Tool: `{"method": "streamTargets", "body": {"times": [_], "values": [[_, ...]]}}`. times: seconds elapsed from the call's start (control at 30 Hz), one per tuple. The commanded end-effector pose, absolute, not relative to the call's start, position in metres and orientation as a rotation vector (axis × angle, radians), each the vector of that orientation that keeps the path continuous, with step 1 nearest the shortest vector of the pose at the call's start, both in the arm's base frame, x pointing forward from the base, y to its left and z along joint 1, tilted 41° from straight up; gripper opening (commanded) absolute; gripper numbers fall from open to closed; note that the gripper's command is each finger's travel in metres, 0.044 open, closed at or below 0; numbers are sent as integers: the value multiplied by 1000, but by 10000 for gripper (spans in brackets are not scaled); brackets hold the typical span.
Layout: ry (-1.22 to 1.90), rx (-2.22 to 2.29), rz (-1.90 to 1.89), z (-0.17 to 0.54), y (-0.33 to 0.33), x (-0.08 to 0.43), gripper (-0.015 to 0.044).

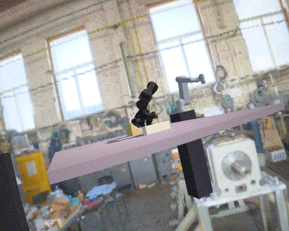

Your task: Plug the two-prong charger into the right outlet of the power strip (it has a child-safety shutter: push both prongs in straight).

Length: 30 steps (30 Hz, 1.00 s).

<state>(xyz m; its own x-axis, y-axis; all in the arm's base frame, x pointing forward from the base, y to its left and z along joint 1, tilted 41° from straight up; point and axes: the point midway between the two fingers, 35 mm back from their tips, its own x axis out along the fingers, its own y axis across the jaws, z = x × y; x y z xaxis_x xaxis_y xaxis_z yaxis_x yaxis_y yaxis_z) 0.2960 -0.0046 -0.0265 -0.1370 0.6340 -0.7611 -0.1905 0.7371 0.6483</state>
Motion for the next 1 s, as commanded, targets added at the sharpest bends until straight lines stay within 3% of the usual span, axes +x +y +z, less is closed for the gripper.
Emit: {"method": "streamTargets", "body": {"times": [0.0,0.97], "values": [[1553,376,738,-26,-5,298,0],[1553,375,738,-25,-4,301,0]]}}
